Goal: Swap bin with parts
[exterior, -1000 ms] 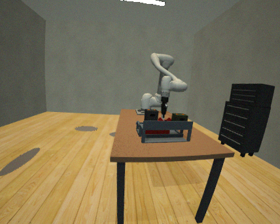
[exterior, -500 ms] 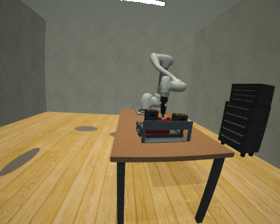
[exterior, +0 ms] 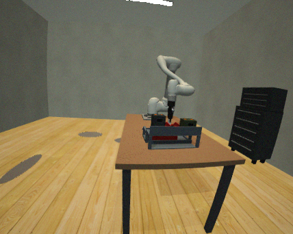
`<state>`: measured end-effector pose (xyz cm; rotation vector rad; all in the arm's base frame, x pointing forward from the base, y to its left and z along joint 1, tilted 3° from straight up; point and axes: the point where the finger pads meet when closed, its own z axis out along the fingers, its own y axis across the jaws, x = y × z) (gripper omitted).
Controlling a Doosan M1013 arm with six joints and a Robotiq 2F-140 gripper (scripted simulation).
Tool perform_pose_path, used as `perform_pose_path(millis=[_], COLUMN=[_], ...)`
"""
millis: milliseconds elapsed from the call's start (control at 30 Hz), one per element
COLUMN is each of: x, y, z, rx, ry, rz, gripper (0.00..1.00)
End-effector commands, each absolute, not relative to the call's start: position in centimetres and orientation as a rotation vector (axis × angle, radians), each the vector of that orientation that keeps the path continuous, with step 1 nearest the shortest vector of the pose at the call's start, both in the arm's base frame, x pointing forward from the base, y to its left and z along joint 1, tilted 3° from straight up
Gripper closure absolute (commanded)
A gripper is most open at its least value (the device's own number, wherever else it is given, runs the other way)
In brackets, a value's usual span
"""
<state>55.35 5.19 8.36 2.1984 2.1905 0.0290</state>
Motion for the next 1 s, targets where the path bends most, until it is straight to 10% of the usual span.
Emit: perform_pose_path(millis=[0,967], x=[55.14,55.17], y=[5.27,5.25], z=[8.31,7.56], rx=[2.190,2.190], ry=[2.192,2.192], rz=[0.027,0.027], gripper=[0.90,0.90])
